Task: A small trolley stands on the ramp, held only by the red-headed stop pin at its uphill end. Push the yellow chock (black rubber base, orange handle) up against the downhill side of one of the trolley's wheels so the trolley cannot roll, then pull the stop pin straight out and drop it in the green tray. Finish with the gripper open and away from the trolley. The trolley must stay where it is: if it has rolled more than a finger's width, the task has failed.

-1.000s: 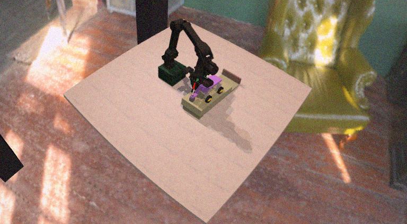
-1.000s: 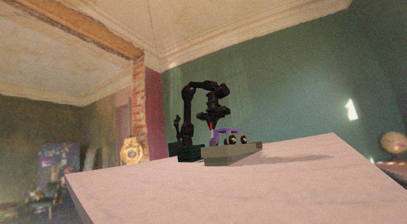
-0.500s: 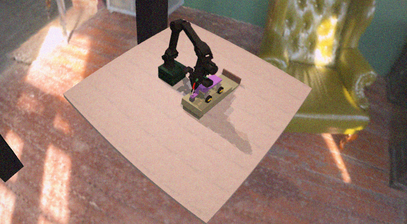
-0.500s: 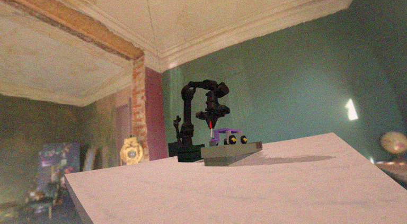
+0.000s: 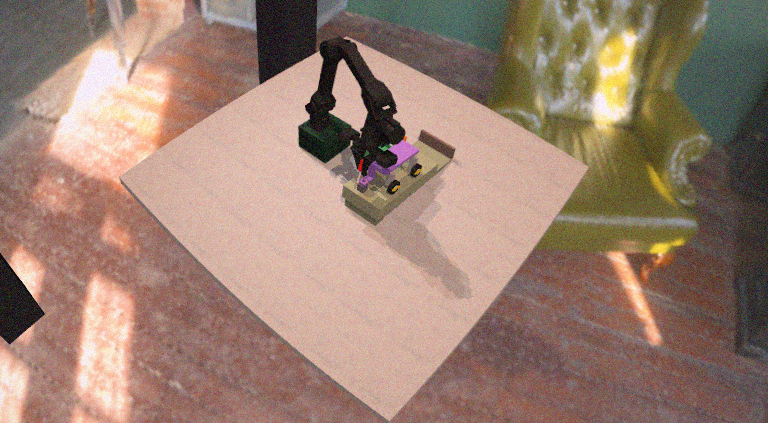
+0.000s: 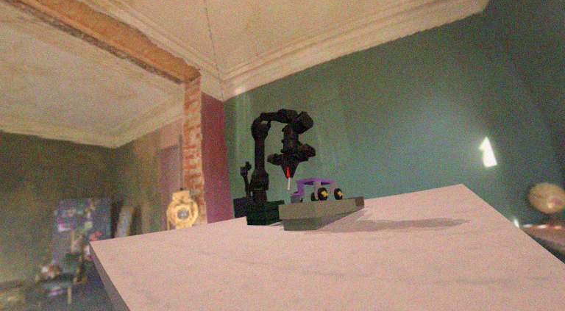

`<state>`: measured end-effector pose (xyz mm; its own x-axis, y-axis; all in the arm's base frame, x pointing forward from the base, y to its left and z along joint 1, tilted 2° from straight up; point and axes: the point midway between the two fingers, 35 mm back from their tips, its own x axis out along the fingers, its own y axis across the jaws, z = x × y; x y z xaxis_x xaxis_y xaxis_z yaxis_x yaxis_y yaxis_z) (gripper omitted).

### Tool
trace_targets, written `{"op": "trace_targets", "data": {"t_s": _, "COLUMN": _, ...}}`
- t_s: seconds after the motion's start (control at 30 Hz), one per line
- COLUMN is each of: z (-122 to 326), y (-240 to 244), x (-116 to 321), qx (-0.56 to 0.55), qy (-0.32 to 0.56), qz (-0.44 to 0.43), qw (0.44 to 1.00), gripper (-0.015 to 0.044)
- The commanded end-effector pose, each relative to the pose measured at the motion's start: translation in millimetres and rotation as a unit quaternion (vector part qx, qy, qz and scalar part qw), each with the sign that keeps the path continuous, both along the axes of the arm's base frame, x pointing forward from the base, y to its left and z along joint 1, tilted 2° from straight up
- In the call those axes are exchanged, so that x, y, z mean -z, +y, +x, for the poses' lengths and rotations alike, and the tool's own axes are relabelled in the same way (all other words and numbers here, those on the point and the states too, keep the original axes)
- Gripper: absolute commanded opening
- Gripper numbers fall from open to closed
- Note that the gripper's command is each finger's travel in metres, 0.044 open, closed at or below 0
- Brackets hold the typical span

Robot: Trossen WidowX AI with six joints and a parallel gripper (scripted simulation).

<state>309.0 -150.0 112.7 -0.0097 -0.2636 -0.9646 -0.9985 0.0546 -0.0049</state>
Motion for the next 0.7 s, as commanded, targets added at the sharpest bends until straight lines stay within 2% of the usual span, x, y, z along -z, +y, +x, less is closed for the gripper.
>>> {"op": "trace_targets", "data": {"t_s": 0.0, "z": 0, "y": -3, "x": -3, "qx": -0.001, "qy": -0.003, "qz": -0.001, "qw": 1.000, "gripper": 0.0000}}
{"op": "trace_targets", "data": {"t_s": 0.67, "z": -67, "y": -1, "x": 3, "qx": -0.001, "qy": 0.001, "qz": -0.001, "qw": 1.000, "gripper": 0.0000}}
